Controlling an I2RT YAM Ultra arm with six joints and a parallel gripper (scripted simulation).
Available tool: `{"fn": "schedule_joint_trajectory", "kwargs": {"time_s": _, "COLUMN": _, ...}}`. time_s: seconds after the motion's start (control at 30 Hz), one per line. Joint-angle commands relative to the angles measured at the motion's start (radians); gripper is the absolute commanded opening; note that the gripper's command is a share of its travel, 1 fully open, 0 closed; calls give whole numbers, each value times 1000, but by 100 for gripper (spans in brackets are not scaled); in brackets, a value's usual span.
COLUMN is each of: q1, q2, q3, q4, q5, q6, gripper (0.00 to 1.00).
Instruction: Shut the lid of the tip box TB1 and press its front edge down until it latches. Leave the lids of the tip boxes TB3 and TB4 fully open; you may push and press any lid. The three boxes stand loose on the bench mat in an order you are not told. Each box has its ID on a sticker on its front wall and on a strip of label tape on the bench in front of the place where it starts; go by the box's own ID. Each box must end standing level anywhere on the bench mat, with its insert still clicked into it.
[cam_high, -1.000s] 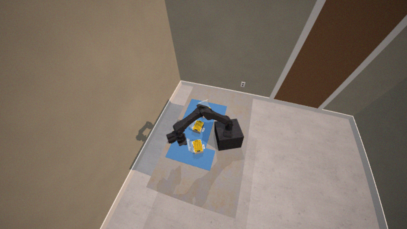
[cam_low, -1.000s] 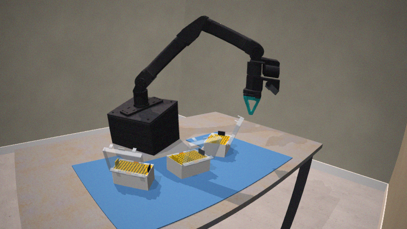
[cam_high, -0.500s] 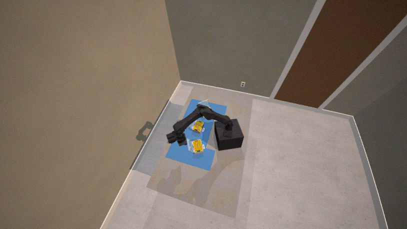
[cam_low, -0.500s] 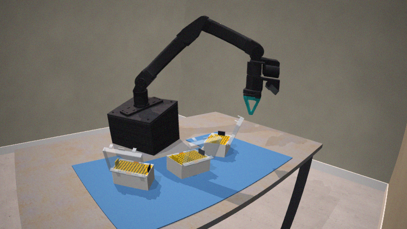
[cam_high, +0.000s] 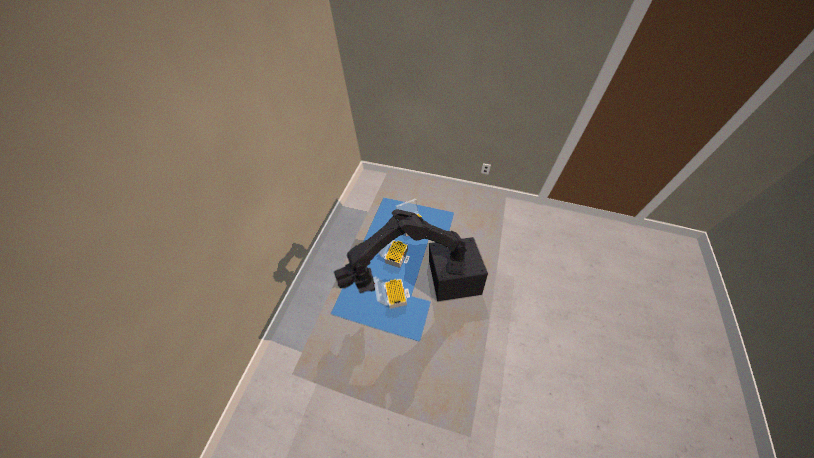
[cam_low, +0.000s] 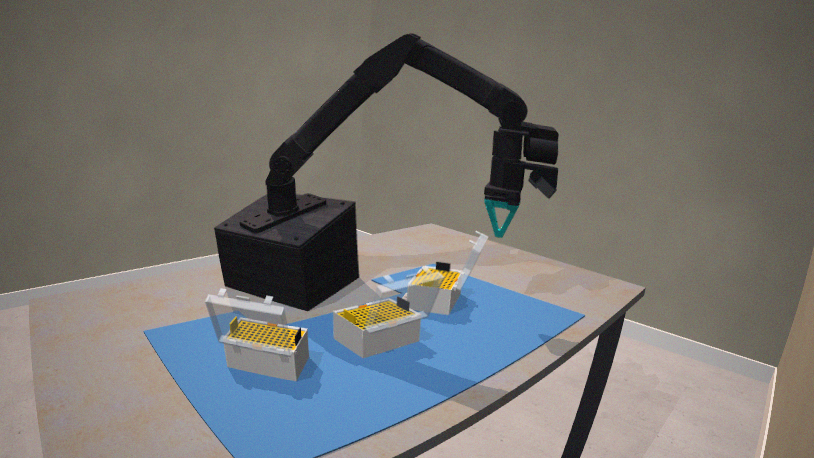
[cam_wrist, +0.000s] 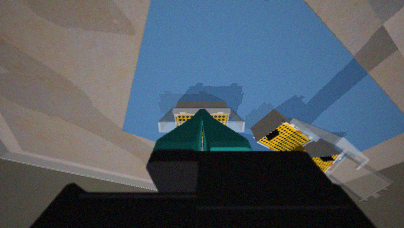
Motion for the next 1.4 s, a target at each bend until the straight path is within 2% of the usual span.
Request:
{"fn": "schedule_joint_trajectory", "kwargs": {"time_s": 0.0, "q1": 1, "q2": -9, "q3": 1, "q4": 24, "q5": 0, "q6": -2, "gripper": 0}}
{"fn": "schedule_joint_trajectory", "kwargs": {"time_s": 0.73, "q1": -11, "q2": 29, "q3": -66, "q4": 131, "q5": 0, "q6": -14, "gripper": 0}}
{"fn": "schedule_joint_trajectory", "kwargs": {"time_s": 1.3, "q1": -11, "q2": 29, "q3": -66, "q4": 131, "q5": 0, "q6": -14, "gripper": 0}}
{"fn": "schedule_joint_trajectory", "kwargs": {"time_s": 1.37, "q1": -10, "q2": 19, "q3": -84, "q4": 138, "q5": 0, "q6": -13, "gripper": 0}}
